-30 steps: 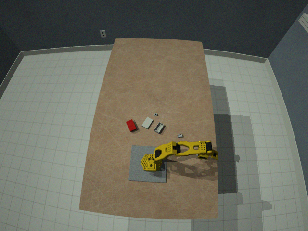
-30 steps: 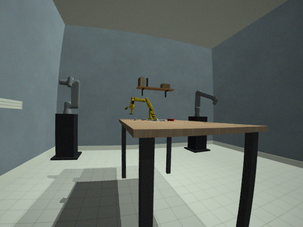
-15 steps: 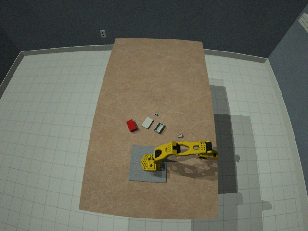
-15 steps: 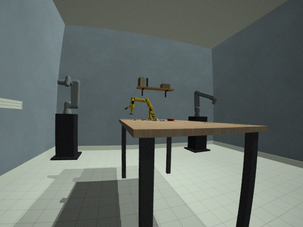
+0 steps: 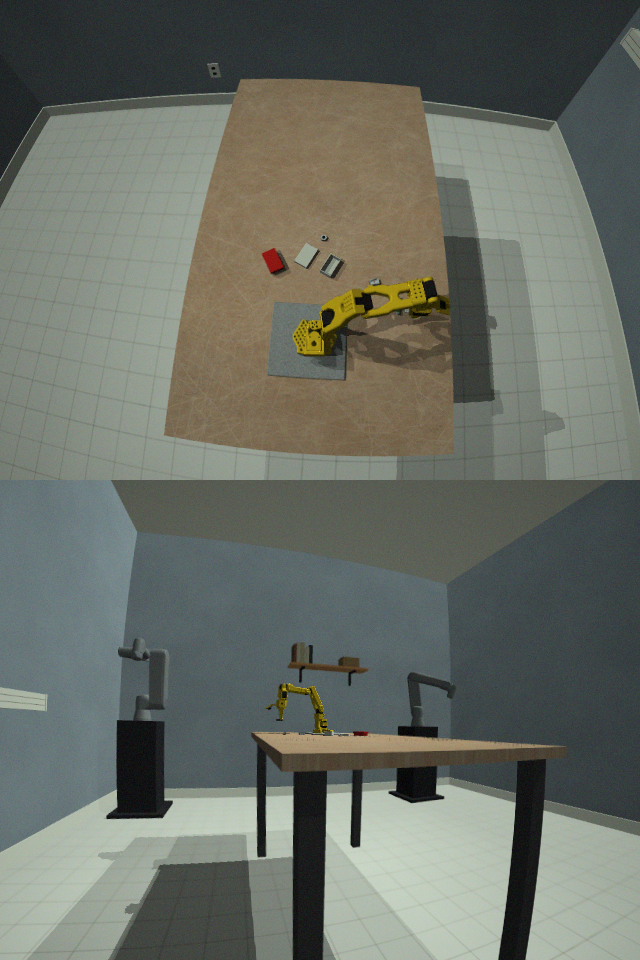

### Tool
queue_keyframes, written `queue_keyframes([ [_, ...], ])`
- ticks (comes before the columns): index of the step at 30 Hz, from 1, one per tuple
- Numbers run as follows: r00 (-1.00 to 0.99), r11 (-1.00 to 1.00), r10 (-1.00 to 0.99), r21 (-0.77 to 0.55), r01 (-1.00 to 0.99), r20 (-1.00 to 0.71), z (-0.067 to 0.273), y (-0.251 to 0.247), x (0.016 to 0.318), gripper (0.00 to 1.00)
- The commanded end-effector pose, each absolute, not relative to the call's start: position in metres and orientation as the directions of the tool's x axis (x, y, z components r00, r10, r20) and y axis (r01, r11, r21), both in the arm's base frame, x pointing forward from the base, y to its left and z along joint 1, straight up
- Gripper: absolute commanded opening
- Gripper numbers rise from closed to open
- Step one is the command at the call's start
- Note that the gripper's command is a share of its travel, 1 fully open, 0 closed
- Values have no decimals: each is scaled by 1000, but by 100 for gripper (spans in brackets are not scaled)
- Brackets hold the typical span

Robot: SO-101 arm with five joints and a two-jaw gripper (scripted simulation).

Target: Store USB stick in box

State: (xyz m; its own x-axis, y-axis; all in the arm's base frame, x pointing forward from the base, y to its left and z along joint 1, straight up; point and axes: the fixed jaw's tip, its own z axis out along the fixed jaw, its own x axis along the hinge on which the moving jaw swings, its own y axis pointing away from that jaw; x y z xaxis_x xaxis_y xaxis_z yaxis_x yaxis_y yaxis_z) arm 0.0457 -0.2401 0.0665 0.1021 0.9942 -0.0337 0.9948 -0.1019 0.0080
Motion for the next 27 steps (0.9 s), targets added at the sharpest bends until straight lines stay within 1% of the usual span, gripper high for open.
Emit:
queue_keyframes([
  [1,22,-21,999,13,1000,-47,71,-232,66,8],
  [7,-173,174,984,11,985,-40,72,-206,108,8],
  [13,-395,395,918,9,919,-31,73,-165,148,8],
  [15,-395,395,918,9,919,-31,73,-165,148,8],
  [21,-595,595,803,7,804,-22,73,-117,173,8],
  [27,-740,740,672,5,672,-15,72,-74,184,8],
])
